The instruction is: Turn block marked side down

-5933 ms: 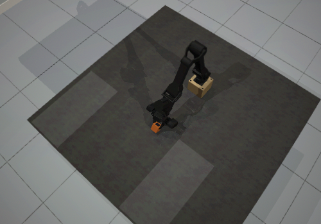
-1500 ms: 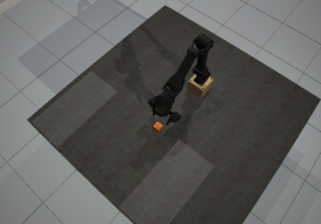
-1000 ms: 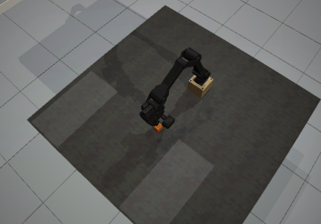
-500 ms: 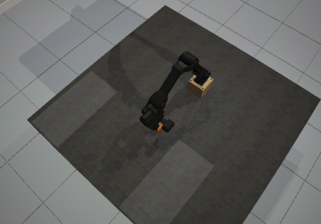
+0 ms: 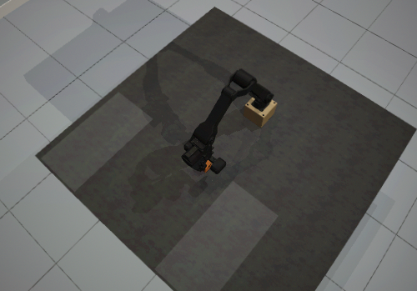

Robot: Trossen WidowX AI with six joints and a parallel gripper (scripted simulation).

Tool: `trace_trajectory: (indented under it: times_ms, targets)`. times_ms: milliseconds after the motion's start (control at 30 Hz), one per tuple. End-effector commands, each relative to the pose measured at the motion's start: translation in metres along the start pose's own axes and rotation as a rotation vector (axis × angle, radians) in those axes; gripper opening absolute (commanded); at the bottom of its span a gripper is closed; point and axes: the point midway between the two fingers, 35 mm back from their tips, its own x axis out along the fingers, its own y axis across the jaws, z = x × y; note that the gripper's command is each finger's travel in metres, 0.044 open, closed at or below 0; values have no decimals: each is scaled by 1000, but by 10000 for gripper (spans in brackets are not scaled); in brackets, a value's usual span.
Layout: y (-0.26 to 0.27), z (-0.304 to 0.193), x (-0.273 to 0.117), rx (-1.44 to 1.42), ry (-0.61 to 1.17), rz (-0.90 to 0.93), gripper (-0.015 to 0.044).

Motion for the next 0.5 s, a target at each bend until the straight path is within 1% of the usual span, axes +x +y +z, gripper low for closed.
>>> trace_trajectory:
  times_ms: [0,233,467]
  targets:
    - [-1,-2,8,3,7,-4,440]
    - [-1,-2,17,3,7,-4,440]
    - [-1,-2,17,3,7,-4,256]
